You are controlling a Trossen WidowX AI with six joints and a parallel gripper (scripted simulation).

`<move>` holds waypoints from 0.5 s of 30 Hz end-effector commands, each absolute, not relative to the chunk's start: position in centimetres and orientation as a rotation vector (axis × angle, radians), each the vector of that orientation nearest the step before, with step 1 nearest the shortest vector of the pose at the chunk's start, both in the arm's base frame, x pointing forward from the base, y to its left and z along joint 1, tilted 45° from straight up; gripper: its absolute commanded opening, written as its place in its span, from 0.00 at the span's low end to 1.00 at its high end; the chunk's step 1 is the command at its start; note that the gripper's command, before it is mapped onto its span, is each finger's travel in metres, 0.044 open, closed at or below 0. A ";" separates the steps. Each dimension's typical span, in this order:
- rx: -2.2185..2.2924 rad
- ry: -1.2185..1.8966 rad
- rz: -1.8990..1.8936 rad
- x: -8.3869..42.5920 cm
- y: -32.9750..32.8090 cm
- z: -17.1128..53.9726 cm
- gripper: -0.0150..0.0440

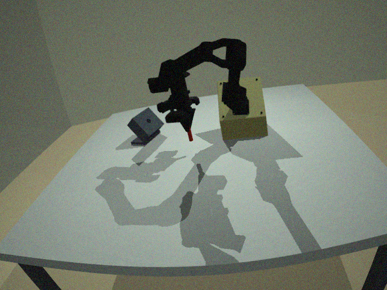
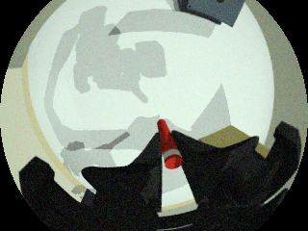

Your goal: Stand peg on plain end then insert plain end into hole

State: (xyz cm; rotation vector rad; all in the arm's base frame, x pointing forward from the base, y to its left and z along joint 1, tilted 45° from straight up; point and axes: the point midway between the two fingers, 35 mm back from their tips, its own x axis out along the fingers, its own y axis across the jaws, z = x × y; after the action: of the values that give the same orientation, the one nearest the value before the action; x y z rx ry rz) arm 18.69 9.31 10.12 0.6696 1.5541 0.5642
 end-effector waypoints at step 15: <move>0.696 1.527 0.525 19.6 7.2 10.8 0.25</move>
State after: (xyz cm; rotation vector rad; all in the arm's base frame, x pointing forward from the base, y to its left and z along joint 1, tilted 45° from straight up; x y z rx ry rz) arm 19.49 7.44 11.26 0.6862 1.5276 0.5471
